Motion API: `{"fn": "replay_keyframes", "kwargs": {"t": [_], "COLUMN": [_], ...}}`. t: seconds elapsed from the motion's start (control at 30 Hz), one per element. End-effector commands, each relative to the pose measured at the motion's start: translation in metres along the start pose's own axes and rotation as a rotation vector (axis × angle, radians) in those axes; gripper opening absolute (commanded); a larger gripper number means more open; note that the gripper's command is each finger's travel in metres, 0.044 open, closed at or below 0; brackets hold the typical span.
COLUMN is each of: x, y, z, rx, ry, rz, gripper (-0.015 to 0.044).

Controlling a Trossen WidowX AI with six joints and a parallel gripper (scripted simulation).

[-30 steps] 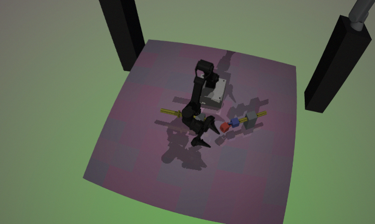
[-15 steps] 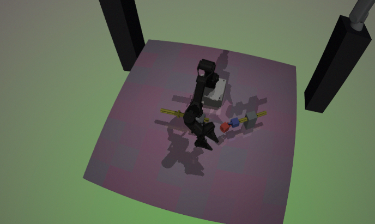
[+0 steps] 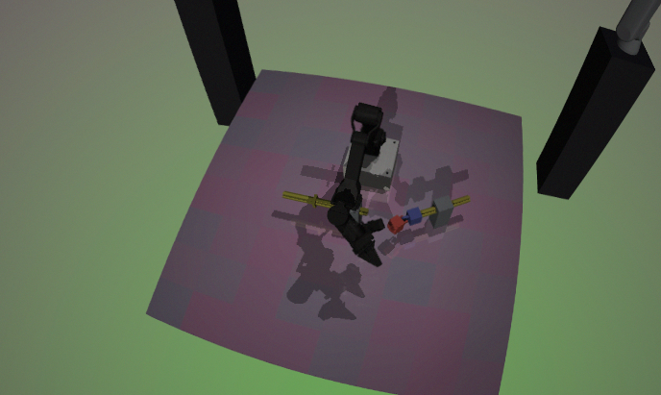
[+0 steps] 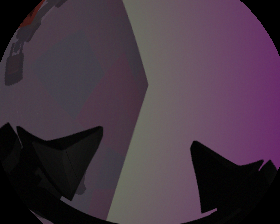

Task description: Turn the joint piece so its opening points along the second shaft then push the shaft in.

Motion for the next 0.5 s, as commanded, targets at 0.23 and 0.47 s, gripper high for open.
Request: {"fn": "replay_keyframes", "kwargs": {"t": [0.23, 0.47], "x": [0.003, 0.006], "y": [-0.012, -0.017], "z": [-0.012, -0.018], "rx": [0.071, 0.118], "ry": [0.080, 0.147], "rz": [-0.338, -0.557], "gripper": [0.0440, 0.0440]}}
Point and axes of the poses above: the point midway between the two fingers, 35 mm back from their tips, its own z axis back along the fingers, its own y axis across the jaws, x = y × z, the point moved 10 cm from there along z, back along the fingers, and after that the axes turned 4 degrees about z, right-handed, at the moved point
